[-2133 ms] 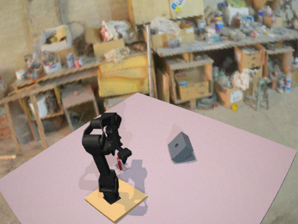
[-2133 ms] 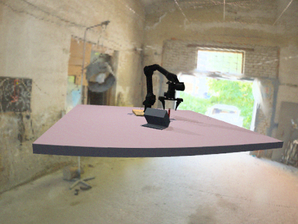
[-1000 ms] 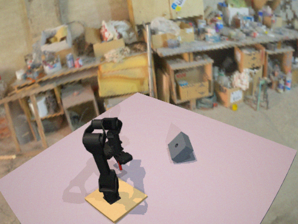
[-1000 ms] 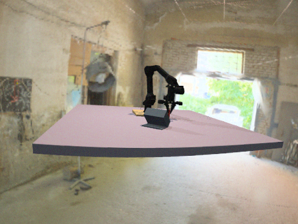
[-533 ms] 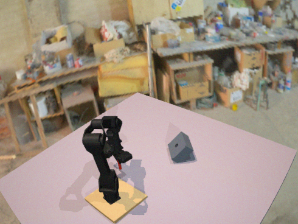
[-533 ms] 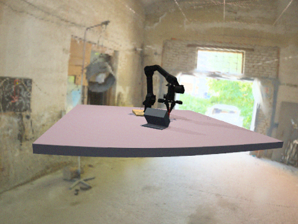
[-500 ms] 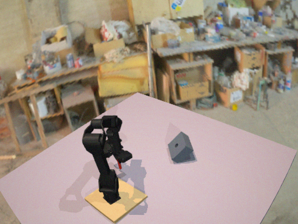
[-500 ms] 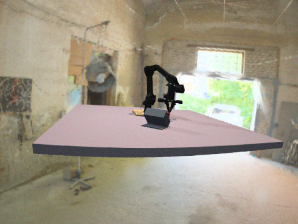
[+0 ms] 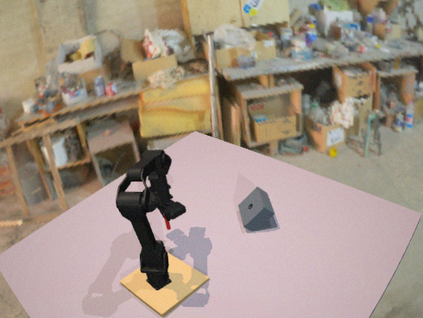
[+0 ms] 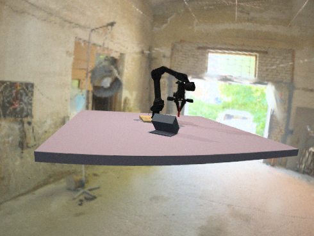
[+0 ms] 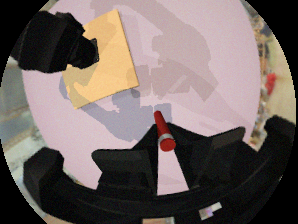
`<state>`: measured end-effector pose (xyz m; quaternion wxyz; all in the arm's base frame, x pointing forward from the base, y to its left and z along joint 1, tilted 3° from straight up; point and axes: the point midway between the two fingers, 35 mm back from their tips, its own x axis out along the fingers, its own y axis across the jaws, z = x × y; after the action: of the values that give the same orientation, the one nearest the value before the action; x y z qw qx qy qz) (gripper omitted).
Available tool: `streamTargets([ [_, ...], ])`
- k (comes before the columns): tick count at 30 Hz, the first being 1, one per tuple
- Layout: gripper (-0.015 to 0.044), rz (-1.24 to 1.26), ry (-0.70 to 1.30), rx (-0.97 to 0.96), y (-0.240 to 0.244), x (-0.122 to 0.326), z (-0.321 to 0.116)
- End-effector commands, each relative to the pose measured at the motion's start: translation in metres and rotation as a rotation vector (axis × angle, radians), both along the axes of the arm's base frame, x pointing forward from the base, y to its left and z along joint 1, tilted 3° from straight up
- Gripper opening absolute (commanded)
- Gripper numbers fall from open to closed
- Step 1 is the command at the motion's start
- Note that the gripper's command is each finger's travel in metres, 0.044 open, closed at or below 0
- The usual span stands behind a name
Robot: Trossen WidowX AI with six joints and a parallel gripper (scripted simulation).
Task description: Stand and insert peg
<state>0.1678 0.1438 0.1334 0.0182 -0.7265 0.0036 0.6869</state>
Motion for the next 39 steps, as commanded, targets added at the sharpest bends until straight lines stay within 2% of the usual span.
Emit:
streamTargets([
  [1,0.0,0.004,-0.004,0.009,0.0,-0.001,0.014],
  [8,0.0,0.005,-0.032,0.001,-0.002,0.006,0.018],
  [39,0.0,-0.02,-0.368,-0.157,-0.027,0.099,0.029],
])
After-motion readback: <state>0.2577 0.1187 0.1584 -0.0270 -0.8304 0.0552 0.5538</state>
